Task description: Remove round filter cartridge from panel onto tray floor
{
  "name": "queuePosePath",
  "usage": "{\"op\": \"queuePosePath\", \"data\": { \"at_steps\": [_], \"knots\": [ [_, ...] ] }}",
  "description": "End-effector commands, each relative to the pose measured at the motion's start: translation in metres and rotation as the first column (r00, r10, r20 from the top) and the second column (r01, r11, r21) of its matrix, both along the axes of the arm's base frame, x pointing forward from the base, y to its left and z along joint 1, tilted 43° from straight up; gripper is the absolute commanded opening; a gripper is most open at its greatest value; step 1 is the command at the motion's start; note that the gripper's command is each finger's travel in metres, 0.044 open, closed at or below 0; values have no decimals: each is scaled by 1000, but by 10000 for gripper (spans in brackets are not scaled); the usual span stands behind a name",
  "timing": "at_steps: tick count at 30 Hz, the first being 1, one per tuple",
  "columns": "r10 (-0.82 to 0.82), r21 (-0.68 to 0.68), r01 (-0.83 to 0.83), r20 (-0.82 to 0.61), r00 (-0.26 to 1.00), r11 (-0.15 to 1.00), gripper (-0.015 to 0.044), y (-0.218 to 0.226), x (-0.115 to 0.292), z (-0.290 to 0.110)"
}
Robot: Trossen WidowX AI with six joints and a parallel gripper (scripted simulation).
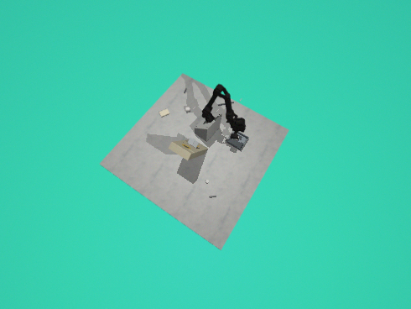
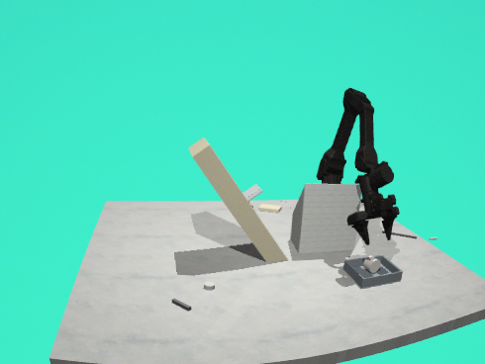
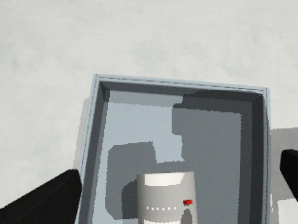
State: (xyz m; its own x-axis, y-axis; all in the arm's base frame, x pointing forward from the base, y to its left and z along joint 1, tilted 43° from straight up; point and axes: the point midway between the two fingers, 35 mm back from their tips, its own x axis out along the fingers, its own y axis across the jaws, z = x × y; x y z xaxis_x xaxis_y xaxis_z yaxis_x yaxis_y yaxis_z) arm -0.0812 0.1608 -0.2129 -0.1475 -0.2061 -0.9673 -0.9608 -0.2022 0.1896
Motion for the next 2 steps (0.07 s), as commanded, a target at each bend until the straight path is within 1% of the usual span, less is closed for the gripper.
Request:
{"op": "queuePosePath", "data": {
  "at_steps": [1,2],
  "knots": [
    [-2,-1,2,1,1000,1000,440,0,0,0],
    [-2,-1,2,1,1000,1000,440,0,0,0]
  ]
}}
